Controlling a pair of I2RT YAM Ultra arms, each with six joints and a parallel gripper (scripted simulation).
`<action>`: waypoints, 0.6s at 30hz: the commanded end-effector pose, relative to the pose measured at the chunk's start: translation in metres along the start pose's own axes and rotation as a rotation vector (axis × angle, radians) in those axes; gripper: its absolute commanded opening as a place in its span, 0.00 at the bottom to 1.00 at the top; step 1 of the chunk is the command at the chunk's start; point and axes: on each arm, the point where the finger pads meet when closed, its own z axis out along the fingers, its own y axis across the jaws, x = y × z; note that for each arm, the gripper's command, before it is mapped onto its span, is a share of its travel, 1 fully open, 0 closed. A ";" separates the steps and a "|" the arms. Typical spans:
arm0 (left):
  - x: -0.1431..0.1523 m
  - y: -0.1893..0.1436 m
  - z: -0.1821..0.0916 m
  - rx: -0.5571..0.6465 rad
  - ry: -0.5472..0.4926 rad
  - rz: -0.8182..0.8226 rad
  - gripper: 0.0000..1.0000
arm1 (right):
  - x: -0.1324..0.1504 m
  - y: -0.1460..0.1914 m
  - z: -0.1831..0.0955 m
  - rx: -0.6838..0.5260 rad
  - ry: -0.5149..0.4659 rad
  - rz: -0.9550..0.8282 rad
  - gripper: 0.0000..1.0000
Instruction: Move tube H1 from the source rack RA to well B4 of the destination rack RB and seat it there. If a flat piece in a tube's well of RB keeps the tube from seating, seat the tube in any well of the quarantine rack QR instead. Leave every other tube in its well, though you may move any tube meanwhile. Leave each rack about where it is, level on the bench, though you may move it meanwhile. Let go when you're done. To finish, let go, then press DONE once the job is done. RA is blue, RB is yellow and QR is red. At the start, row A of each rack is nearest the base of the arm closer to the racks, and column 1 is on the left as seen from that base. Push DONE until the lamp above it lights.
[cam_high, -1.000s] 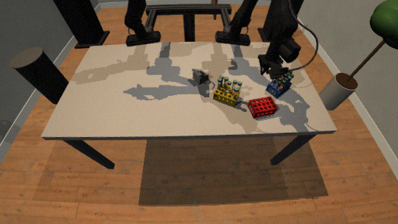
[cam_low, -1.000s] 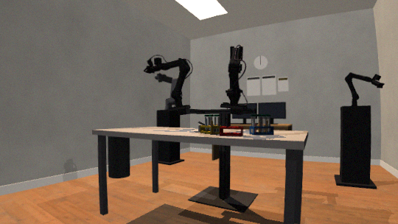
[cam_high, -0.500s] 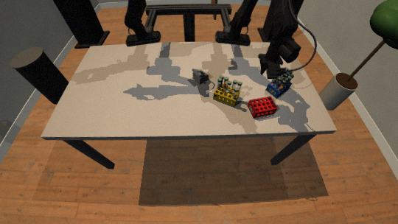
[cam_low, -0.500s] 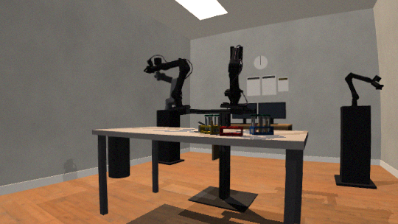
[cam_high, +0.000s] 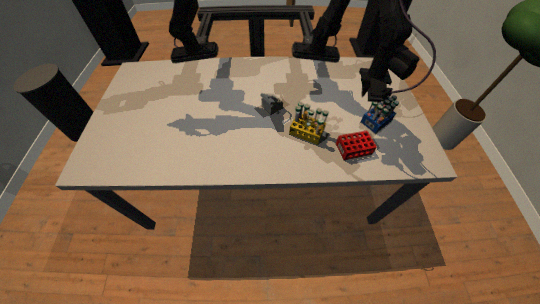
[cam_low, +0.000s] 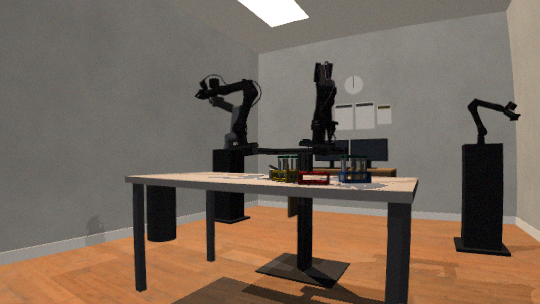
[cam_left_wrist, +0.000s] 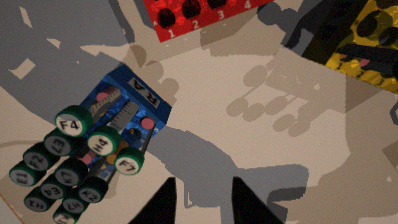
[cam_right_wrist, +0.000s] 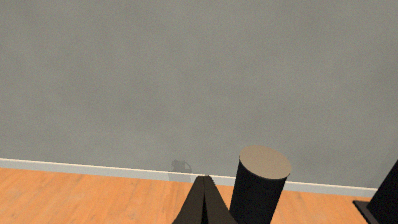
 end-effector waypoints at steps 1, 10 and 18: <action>0.007 0.014 -0.012 -0.001 -0.037 0.042 0.30 | -0.021 -0.007 -0.011 0.023 -0.028 0.011 0.00; 0.033 0.057 -0.018 -0.020 -0.053 0.041 0.30 | -0.021 -0.007 -0.011 0.023 -0.028 0.011 0.00; 0.053 0.078 -0.007 0.005 -0.029 0.043 0.30 | -0.021 -0.007 -0.011 0.023 -0.028 0.011 0.00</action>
